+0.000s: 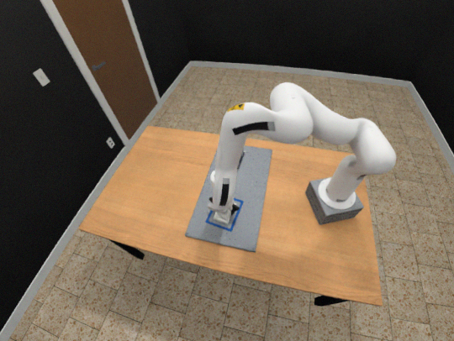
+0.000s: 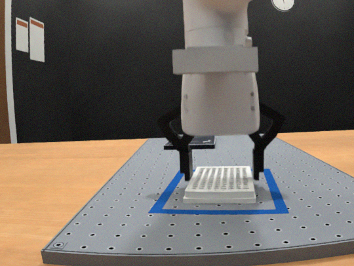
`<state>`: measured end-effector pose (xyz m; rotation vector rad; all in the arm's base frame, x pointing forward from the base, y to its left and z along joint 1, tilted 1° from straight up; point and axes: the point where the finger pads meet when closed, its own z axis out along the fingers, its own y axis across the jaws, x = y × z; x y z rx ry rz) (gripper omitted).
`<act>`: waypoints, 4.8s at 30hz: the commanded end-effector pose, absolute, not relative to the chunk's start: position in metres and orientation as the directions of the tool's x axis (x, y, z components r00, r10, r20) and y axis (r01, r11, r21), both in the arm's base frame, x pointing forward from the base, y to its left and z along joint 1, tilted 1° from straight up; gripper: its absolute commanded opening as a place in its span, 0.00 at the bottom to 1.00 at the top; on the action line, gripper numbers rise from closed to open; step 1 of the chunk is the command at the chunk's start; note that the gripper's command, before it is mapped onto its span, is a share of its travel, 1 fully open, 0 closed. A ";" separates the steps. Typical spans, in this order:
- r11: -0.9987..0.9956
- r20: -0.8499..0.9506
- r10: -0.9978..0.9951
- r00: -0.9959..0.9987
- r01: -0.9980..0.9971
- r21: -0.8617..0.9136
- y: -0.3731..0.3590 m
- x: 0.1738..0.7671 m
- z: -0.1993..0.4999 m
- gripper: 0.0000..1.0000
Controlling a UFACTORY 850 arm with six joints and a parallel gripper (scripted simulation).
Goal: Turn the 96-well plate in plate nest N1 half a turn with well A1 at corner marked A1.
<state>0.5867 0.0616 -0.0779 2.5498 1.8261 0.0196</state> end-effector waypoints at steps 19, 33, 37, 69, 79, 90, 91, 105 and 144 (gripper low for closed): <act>-0.322 0.008 0.947 0.322 0.947 0.014 0.062 0.587 -0.028 1.00; -0.322 0.008 0.947 0.322 0.947 0.014 0.061 0.587 0.007 1.00; -0.322 0.008 0.947 0.322 0.947 0.014 0.061 0.587 0.009 1.00; 0.171 0.000 0.985 -0.171 0.985 0.017 0.062 0.587 0.009 1.00; 0.425 -0.004 0.905 -0.425 0.905 0.016 0.062 0.587 0.009 1.00; 0.673 -0.009 0.739 -0.673 0.739 0.014 0.061 0.587 0.009 1.00; 0.698 -0.009 0.716 -0.698 0.716 0.014 0.061 0.587 0.009 1.00; 0.922 -0.014 0.388 -0.921 0.388 0.009 0.061 0.587 0.009 1.00; 0.783 -0.015 -0.623 -0.782 -0.623 -0.008 0.062 0.587 -0.001 1.00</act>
